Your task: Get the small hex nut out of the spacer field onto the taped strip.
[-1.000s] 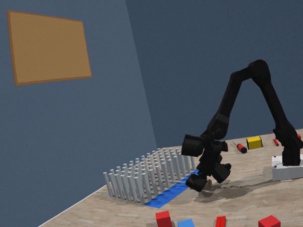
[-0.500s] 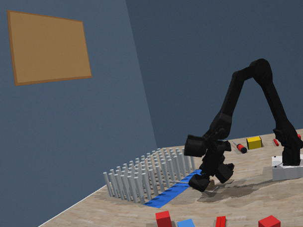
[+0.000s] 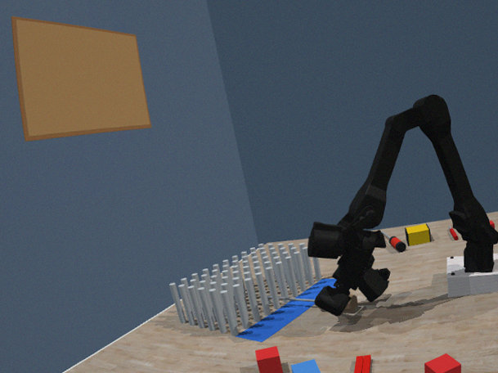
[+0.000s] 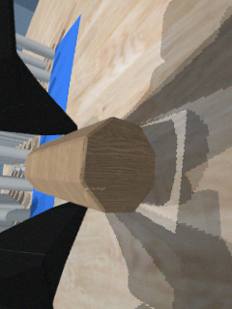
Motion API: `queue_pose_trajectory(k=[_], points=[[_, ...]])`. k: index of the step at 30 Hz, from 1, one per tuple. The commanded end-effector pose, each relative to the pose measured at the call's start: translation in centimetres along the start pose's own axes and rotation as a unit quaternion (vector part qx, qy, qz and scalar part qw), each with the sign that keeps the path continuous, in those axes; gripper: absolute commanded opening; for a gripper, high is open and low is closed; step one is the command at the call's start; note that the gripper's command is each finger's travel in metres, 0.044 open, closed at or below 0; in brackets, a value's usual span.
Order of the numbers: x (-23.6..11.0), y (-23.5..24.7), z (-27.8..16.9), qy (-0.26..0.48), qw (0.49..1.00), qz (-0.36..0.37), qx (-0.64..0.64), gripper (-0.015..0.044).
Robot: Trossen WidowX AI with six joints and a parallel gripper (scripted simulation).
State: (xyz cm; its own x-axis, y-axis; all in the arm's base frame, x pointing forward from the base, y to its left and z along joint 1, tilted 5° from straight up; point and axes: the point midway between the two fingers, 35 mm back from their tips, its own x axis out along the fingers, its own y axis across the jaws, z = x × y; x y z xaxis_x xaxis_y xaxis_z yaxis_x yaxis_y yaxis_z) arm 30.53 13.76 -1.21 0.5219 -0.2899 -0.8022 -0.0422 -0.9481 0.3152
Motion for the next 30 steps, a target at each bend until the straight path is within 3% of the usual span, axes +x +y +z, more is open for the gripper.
queue_pose_trajectory(k=[1,30], points=[[-0.3,0.0,0.4,0.001,1.000,0.001,0.000,0.0000],[-1.8,0.0,2.6,0.000,1.000,0.001,0.000,0.0000]])
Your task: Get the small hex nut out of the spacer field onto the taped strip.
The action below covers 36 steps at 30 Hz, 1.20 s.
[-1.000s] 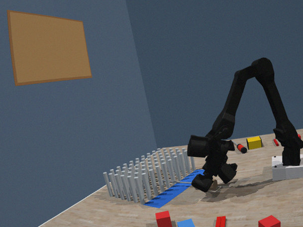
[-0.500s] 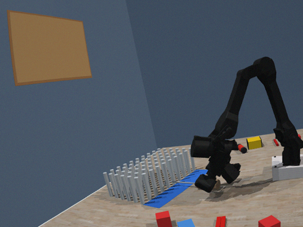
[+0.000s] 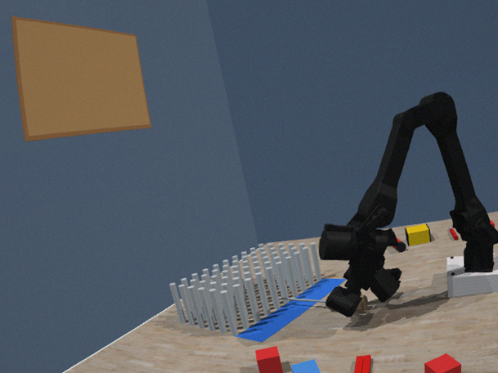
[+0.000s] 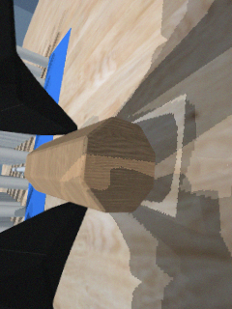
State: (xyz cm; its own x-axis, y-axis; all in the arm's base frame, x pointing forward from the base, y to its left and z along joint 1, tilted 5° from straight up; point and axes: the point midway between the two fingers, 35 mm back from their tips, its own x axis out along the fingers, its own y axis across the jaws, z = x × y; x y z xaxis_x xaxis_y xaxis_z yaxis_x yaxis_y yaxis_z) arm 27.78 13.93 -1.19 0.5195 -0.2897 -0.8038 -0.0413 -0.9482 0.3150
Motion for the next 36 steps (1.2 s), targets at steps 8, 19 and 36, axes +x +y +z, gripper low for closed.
queue_pose_trajectory(k=[8,19,36], points=[[-0.6,0.0,0.9,0.001,1.000,0.001,0.000,0.0000],[-1.2,0.0,1.7,0.000,1.000,0.001,0.000,0.0000],[-1.9,0.0,2.8,0.000,1.000,0.001,0.000,0.0000]])
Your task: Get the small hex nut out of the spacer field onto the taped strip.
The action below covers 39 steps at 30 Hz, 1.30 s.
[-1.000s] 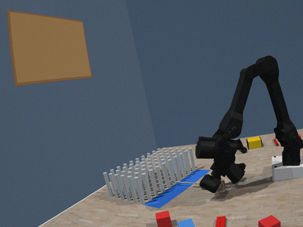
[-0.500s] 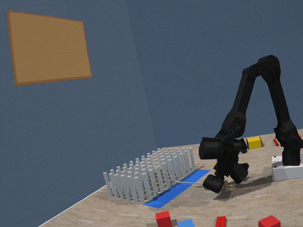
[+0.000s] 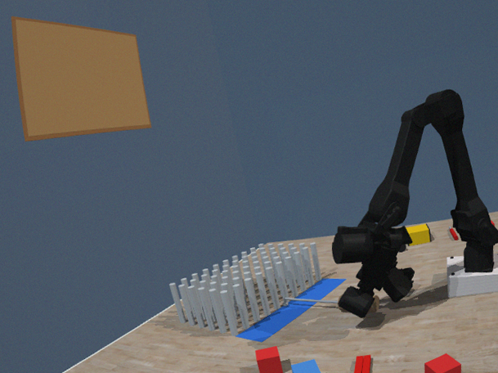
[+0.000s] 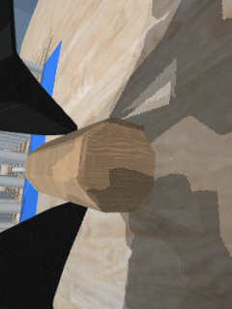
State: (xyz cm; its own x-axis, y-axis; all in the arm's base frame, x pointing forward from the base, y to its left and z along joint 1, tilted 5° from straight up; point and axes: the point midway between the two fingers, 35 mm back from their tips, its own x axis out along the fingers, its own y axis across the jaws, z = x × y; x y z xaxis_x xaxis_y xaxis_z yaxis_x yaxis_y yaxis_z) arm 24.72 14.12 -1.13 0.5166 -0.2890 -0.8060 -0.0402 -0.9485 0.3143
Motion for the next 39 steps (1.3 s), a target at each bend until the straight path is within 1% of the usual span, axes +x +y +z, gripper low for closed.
queue_pose_trajectory(k=[1,10,33,39], points=[[-0.3,0.0,0.3,0.001,1.000,0.001,0.000,0.0000],[-0.6,0.0,0.7,0.001,1.000,0.001,0.000,0.0000],[-1.9,0.5,-0.7,0.002,1.000,0.001,0.000,0.0000],[-3.0,0.5,0.3,0.001,1.000,0.000,0.000,0.0000]])
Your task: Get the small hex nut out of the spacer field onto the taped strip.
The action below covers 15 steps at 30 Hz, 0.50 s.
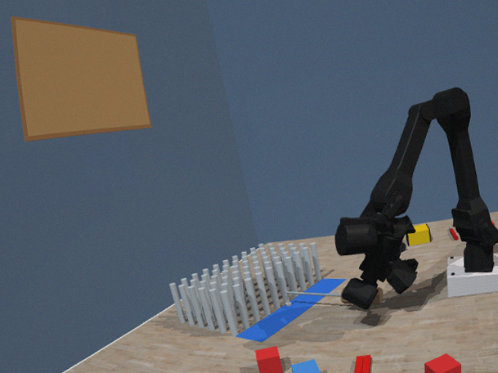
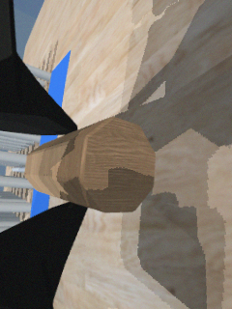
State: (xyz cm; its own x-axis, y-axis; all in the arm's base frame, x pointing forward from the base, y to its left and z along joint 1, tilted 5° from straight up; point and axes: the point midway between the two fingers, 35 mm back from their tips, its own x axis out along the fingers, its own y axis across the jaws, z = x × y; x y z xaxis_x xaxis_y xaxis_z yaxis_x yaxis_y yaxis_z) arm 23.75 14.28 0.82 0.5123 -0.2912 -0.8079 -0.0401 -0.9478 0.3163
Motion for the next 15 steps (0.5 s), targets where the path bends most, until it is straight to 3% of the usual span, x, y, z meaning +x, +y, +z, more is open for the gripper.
queue_pose_trajectory(k=[1,8,15], points=[[-1.2,0.1,0.8,0.003,1.000,-0.001,0.001,0.0000],[-2.8,0.4,2.7,0.002,1.000,0.000,0.001,0.0000],[-4.3,0.4,1.1,0.002,1.000,0.000,0.001,0.0000]])
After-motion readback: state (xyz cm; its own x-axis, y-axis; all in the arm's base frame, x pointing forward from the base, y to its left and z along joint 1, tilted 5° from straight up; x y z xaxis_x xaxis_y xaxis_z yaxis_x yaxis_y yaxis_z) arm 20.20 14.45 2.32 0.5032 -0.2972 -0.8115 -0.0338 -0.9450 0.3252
